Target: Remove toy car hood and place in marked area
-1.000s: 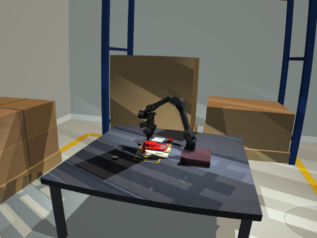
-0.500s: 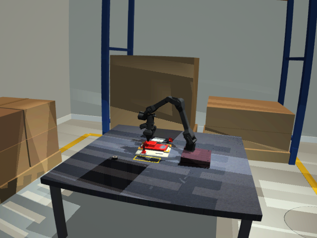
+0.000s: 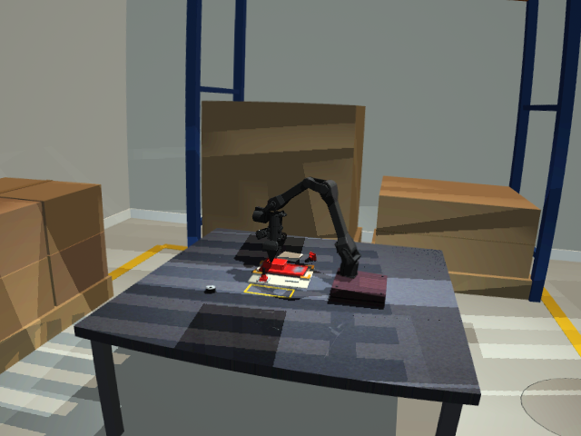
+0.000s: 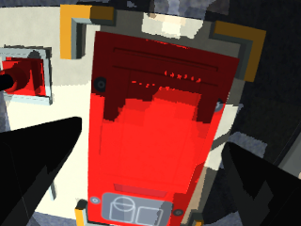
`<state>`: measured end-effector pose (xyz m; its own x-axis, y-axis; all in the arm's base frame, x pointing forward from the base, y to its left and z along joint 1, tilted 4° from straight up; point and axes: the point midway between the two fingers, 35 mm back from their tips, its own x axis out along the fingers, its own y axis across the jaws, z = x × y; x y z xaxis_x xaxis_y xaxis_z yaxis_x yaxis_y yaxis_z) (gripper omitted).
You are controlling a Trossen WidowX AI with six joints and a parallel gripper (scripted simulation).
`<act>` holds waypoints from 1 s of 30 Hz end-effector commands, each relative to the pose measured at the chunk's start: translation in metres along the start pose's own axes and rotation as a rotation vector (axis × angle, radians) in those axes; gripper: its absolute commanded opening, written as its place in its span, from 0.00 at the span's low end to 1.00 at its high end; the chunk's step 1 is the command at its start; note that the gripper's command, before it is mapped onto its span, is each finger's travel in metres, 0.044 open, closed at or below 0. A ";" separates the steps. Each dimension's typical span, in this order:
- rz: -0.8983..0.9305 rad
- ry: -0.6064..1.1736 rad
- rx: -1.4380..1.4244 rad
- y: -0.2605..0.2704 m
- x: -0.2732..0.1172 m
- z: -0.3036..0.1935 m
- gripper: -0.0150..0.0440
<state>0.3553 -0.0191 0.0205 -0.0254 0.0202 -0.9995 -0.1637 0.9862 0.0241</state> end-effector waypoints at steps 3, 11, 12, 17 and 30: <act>-0.003 0.013 -0.001 0.000 0.007 -0.004 1.00; -0.003 0.013 -0.001 0.000 0.008 -0.004 1.00; -0.003 0.013 -0.001 0.000 0.008 -0.004 1.00; -0.003 0.013 -0.001 0.000 0.010 -0.004 1.00; -0.003 0.013 -0.001 0.000 0.016 -0.004 1.00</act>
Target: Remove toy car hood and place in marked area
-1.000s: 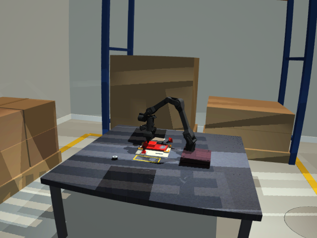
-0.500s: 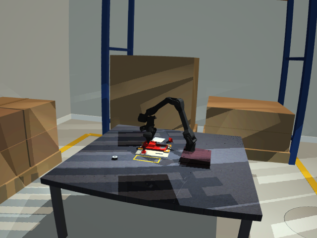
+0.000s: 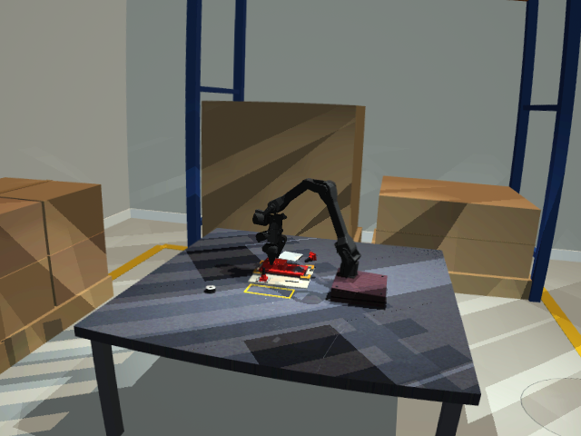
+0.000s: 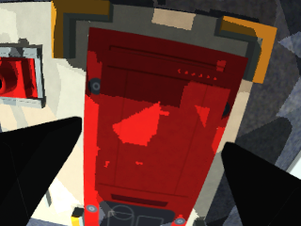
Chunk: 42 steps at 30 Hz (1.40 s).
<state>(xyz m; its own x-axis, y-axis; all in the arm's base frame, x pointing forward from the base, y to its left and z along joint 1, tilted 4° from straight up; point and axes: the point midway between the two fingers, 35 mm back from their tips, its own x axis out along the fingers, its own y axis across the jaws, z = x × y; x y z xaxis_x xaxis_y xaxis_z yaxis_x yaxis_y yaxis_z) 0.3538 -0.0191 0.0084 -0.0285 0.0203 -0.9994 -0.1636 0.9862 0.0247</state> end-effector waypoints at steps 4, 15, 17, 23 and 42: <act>-0.004 0.009 -0.001 0.000 0.006 -0.003 1.00; -0.004 0.009 -0.001 0.000 0.011 -0.003 1.00; -0.004 0.010 -0.001 0.000 0.012 -0.003 1.00; -0.004 0.010 -0.001 0.000 0.015 -0.003 1.00; 0.000 0.001 0.001 0.000 0.012 0.000 0.63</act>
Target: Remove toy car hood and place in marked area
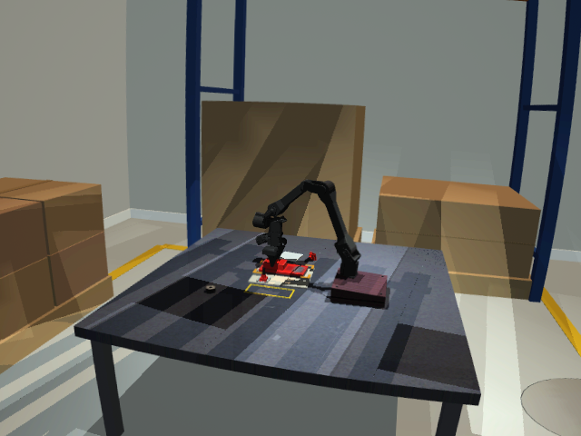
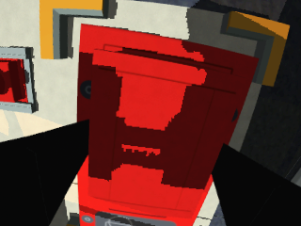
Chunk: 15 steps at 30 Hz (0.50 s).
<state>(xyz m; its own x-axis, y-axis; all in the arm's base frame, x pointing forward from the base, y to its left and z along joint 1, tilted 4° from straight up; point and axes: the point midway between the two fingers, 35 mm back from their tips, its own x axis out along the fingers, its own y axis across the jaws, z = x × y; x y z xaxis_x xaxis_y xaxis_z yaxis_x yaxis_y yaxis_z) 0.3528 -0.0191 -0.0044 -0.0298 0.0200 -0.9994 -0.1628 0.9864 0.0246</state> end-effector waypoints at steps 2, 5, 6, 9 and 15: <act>0.000 0.000 0.000 0.000 -0.001 0.000 0.54; 0.000 0.000 0.000 0.000 -0.003 0.000 0.41; 0.000 0.000 0.000 0.000 -0.004 0.000 0.36; 0.000 0.000 0.000 0.000 -0.005 0.000 0.25; 0.000 0.000 0.000 0.000 -0.009 0.001 0.25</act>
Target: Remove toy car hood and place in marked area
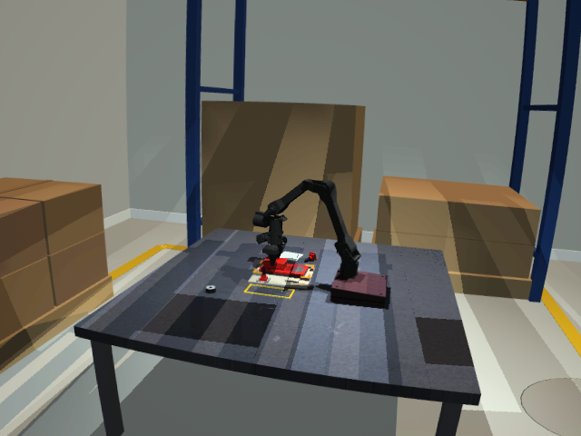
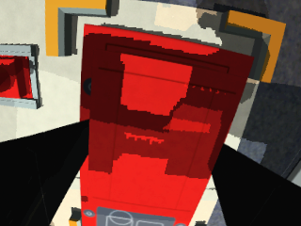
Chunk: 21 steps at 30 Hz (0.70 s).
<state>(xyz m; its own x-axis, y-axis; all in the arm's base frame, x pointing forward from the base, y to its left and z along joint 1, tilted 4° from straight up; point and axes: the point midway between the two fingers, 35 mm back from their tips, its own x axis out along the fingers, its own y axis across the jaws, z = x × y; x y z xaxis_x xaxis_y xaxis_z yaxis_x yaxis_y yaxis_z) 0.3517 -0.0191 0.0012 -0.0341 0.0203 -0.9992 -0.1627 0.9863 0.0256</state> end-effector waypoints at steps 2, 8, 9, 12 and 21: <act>-0.001 -0.004 0.000 0.000 -0.005 0.002 0.25; -0.001 -0.004 0.000 0.000 -0.009 0.002 0.25; -0.001 -0.004 0.000 0.000 -0.010 0.002 0.25; -0.001 -0.004 0.000 0.000 -0.012 0.002 0.25; -0.001 -0.004 0.000 0.000 -0.018 0.002 0.25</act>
<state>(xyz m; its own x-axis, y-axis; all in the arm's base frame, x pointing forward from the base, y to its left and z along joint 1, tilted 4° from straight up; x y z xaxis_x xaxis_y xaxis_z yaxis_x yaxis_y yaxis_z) 0.3514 -0.0191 0.0144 -0.0373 0.0205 -0.9991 -0.1624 0.9864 0.0263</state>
